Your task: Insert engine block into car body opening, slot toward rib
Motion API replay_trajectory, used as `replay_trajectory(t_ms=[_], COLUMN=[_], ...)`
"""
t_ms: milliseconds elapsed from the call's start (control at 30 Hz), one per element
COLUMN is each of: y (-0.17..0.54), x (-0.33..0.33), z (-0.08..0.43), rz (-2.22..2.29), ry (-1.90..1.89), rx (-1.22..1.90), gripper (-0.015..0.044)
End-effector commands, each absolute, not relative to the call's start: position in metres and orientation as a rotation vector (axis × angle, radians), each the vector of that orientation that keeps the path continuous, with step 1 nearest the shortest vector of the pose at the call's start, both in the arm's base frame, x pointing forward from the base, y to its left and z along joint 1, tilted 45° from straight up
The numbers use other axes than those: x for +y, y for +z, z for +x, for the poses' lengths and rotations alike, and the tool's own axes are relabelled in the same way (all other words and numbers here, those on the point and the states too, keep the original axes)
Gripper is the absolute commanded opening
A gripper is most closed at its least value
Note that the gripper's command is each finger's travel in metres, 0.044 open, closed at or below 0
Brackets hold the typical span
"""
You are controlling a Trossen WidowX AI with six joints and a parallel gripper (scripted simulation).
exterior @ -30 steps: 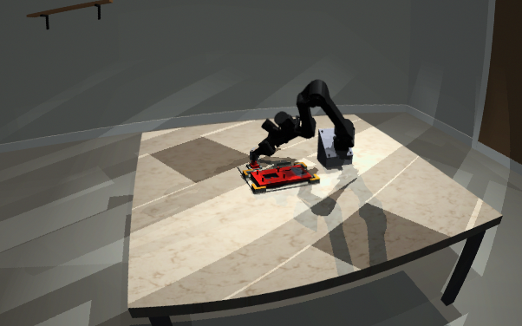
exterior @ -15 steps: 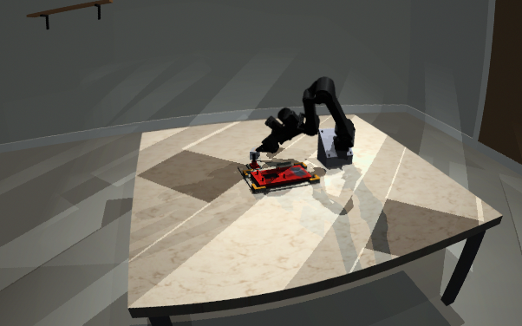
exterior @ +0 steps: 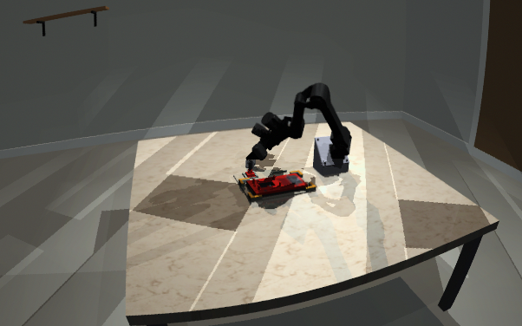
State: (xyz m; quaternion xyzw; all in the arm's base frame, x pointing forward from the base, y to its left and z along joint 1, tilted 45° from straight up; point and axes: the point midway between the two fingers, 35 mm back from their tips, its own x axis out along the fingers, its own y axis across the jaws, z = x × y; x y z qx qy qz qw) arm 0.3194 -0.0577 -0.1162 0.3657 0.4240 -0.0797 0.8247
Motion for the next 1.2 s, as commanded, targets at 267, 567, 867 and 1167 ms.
replay_trajectory(t_ms=[267, 567, 867, 1167], y=[-0.135, -0.129, -0.096, -0.076], x=[-0.08, -0.083, -0.073, -0.07], z=[0.339, 0.34, 0.333, 0.331], rz=[0.766, 0.796, 0.865, 0.905], ry=[-0.087, 0.017, 0.206, 0.285], rx=[1.168, 1.398, 1.627, 1.7], gripper=[0.044, 0.044, 0.044, 0.044])
